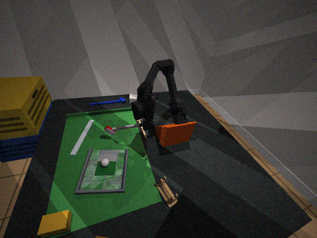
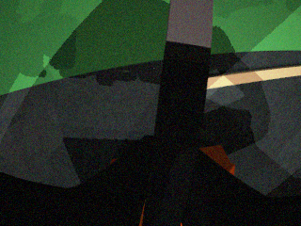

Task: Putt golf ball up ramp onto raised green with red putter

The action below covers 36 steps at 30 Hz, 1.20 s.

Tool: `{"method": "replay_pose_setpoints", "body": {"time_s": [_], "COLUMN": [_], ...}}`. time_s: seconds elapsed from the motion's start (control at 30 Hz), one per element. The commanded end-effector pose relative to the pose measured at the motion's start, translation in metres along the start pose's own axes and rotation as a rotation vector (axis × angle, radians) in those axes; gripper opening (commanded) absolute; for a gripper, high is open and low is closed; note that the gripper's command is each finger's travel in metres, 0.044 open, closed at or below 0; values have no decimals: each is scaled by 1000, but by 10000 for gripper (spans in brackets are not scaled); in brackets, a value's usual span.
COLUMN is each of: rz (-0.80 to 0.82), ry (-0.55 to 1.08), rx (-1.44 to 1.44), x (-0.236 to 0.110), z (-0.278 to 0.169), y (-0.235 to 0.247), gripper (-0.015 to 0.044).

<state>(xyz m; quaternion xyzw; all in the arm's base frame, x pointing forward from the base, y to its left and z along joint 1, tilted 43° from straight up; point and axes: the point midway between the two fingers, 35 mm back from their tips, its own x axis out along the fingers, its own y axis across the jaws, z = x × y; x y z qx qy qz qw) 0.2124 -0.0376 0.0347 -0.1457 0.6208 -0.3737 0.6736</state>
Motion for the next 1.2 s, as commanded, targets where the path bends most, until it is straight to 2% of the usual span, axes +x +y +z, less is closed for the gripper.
{"method": "replay_pose_setpoints", "body": {"time_s": [0.0, 0.03, 1.17], "rz": [6, 1, 1], "ry": [-6, -2, -2], "rx": [13, 1, 1], "x": [-10, -2, -2], "z": [2, 0, 0], "y": [-1, 0, 0], "gripper": [0, 0, 0]}}
